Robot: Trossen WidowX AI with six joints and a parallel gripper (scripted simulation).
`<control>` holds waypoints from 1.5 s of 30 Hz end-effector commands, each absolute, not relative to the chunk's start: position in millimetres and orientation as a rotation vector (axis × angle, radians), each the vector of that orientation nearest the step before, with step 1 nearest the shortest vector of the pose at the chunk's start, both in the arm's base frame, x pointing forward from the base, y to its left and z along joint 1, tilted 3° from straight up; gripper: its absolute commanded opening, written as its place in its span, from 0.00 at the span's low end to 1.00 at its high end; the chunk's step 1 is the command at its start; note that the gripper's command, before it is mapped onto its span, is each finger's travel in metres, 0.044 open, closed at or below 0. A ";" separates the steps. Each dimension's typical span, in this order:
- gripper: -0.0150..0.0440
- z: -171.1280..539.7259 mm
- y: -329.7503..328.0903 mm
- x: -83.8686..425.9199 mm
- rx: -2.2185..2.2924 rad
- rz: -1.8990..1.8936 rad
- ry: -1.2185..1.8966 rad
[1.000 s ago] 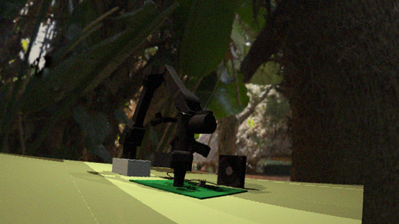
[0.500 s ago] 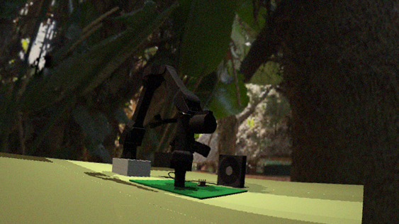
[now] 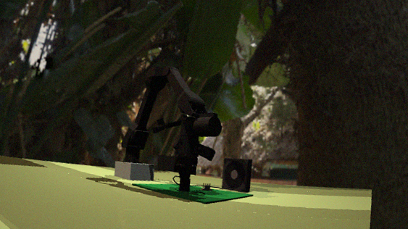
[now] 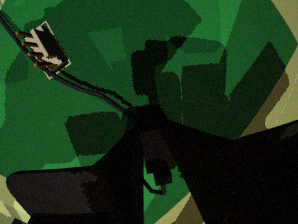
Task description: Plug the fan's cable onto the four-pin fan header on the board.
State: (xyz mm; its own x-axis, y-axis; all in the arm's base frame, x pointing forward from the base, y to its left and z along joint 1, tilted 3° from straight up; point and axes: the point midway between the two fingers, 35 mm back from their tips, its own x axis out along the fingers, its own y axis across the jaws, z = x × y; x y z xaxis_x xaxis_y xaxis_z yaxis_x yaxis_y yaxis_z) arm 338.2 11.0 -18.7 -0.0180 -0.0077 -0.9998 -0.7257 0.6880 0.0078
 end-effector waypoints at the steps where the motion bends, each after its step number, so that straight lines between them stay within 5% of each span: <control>1: 0.25 -7.5 11.1 339.5 -0.637 0.635 1.495; 12: 0.25 30.4 12.6 339.6 -0.621 0.614 1.501; 45: 0.25 29.9 52.0 341.6 0.265 -0.281 1.568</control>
